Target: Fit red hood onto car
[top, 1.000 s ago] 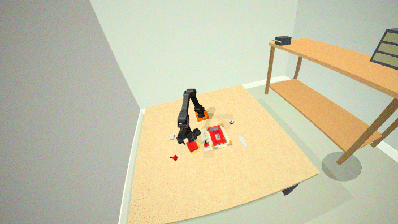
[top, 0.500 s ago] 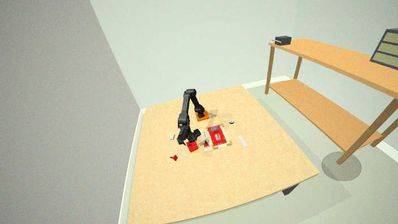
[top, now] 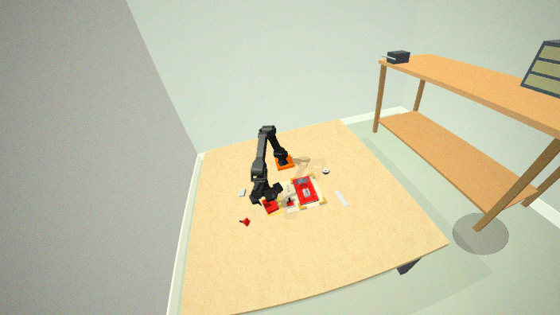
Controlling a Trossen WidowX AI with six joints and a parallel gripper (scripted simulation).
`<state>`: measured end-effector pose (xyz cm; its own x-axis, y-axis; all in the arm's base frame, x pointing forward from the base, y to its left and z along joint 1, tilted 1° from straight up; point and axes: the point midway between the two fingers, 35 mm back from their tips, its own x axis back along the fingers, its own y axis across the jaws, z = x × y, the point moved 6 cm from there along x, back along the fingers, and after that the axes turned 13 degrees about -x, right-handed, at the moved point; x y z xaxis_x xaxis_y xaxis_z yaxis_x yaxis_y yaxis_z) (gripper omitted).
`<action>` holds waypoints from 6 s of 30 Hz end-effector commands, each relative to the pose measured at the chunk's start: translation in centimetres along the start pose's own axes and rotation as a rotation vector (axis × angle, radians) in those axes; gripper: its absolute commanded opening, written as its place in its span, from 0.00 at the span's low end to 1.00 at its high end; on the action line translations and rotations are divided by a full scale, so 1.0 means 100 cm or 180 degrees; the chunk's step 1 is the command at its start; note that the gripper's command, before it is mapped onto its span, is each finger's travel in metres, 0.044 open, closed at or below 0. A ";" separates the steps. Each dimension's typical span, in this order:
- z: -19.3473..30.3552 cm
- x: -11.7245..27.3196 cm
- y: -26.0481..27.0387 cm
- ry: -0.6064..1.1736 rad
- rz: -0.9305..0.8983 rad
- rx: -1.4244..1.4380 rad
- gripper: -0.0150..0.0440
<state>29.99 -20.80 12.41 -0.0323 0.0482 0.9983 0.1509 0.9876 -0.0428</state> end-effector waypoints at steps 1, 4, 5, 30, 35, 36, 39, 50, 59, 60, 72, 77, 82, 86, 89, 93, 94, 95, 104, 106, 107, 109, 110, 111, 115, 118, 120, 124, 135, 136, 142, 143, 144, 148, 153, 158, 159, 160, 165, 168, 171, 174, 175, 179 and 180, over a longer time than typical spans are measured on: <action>0.001 -0.008 0.001 0.0040 -0.0034 0.0006 1.00; 0.002 -0.010 0.001 0.0040 -0.0034 0.0006 1.00; 0.002 -0.011 0.001 0.0040 -0.0034 0.0006 1.00; 0.002 -0.018 0.002 0.0040 -0.0034 0.0006 1.00; 0.002 -0.020 0.002 0.0040 -0.0034 0.0006 1.00; 0.002 -0.021 0.002 0.0040 -0.0034 0.0006 1.00; 0.002 -0.022 0.002 0.0040 -0.0034 0.0006 1.00; 0.002 -0.027 0.002 0.0040 -0.0034 0.0006 1.00; 0.002 -0.032 0.002 0.0040 -0.0034 0.0006 1.00; 0.002 -0.032 0.002 0.0040 -0.0034 0.0006 1.00; 0.002 -0.035 0.002 0.0040 -0.0034 0.0006 1.00; 0.002 -0.031 0.001 0.0021 -0.0010 -0.0003 0.86; 0.002 -0.031 0.001 0.0021 -0.0010 -0.0003 0.80; 0.002 -0.031 0.001 0.0021 -0.0010 -0.0003 0.75; 0.002 -0.030 0.001 0.0021 -0.0012 -0.0004 0.62; 0.002 -0.025 0.001 0.0021 -0.0012 -0.0004 0.44; 0.001 -0.023 0.001 0.0021 -0.0012 -0.0004 0.40; 0.001 -0.021 0.001 0.0021 -0.0012 -0.0004 0.35; 0.001 0.002 0.001 0.0021 -0.0012 -0.0004 0.25; 0.001 0.007 0.001 0.0021 -0.0012 -0.0004 0.25; 0.001 0.010 0.001 0.0021 -0.0012 -0.0004 0.25; 0.001 0.016 0.001 0.0021 -0.0012 -0.0004 0.25; 0.001 0.019 0.001 0.0021 -0.0012 -0.0004 0.25; 0.001 0.023 0.001 0.0021 -0.0012 -0.0004 0.25; 0.001 0.036 0.000 0.0021 -0.0012 -0.0004 0.25; 0.000 0.045 0.000 0.0021 -0.0012 -0.0004 0.25; 0.000 0.050 0.000 0.0021 -0.0012 -0.0004 0.25; 0.000 0.059 0.000 0.0021 -0.0012 -0.0004 0.25; -0.004 0.062 0.010 0.0025 -0.0018 -0.0034 0.25; -0.005 0.063 0.014 0.0025 -0.0019 -0.0049 0.25; -0.012 0.063 0.039 0.0024 -0.0026 -0.0143 0.25; -0.013 0.063 0.043 0.0023 -0.0028 -0.0159 0.25; -0.014 0.064 0.047 0.0023 -0.0029 -0.0175 0.25; -0.017 0.064 0.064 0.0023 -0.0033 -0.0237 0.25; -0.020 0.065 0.085 0.0023 -0.0039 -0.0316 0.25; -0.022 0.066 0.106 0.0024 -0.0044 -0.0394 0.25; -0.022 0.066 0.110 0.0024 -0.0045 -0.0409 0.25; -0.022 0.066 0.115 0.0024 -0.0046 -0.0425 0.25; -0.022 0.067 0.136 0.0025 -0.0050 -0.0503 0.25; -0.021 0.068 0.148 0.0026 -0.0053 -0.0550 0.25; -0.020 0.068 0.160 0.0027 -0.0055 -0.0597 0.25; -0.018 0.069 0.172 0.0028 -0.0058 -0.0644 0.25; -0.018 0.069 0.176 0.0028 -0.0058 -0.0660 0.25; -0.015 0.070 0.192 0.0029 -0.0061 -0.0722 0.25; -0.014 0.070 0.196 0.0030 -0.0062 -0.0738 0.25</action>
<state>34.32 -2.62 18.58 -0.0279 0.0236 0.9993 0.3569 0.9341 -0.0121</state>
